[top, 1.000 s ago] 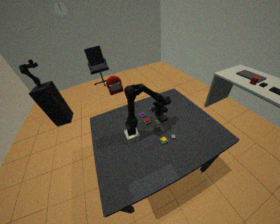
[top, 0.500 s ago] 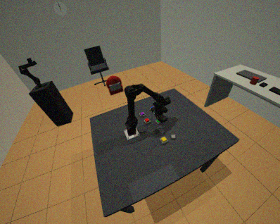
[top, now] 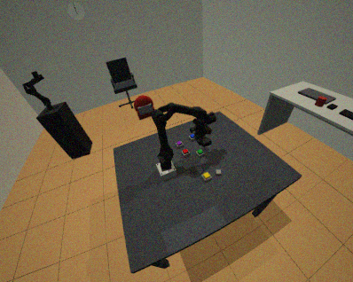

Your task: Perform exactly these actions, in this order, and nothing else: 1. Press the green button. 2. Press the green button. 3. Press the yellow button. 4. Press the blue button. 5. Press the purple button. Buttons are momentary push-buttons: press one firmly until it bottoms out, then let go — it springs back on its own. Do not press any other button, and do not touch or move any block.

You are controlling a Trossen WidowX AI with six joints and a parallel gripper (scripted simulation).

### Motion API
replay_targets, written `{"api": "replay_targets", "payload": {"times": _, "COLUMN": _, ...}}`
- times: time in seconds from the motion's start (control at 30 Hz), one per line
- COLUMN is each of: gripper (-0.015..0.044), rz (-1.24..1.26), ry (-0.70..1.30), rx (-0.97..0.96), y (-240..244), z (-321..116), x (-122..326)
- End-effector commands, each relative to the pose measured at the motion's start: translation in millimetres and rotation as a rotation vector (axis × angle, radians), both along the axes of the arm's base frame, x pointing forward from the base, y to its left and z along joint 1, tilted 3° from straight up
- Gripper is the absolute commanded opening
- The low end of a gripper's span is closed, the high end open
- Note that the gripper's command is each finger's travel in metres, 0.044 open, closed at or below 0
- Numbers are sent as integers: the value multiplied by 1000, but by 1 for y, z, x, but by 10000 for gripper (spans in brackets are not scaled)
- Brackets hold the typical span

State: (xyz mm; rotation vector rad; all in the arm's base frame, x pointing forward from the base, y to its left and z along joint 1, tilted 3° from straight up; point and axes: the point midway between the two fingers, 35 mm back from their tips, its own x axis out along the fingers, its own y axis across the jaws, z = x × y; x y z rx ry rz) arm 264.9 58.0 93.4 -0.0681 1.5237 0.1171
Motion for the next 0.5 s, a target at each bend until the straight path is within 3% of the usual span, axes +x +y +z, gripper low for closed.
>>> {"api": "replay_targets", "payload": {"times": 0.0, "gripper": 20, "rz": 5, "ry": -11, "rx": 5, "y": 0, "z": 22, "x": -1}}
{"api": "replay_targets", "payload": {"times": 0.1, "gripper": 20, "rz": 5, "ry": -12, "rx": 5, "y": -9, "z": 21, "x": 1}}
{"api": "replay_targets", "payload": {"times": 0.47, "gripper": 20, "rz": 4, "ry": -17, "rx": -2, "y": -148, "z": 15, "x": -13}}
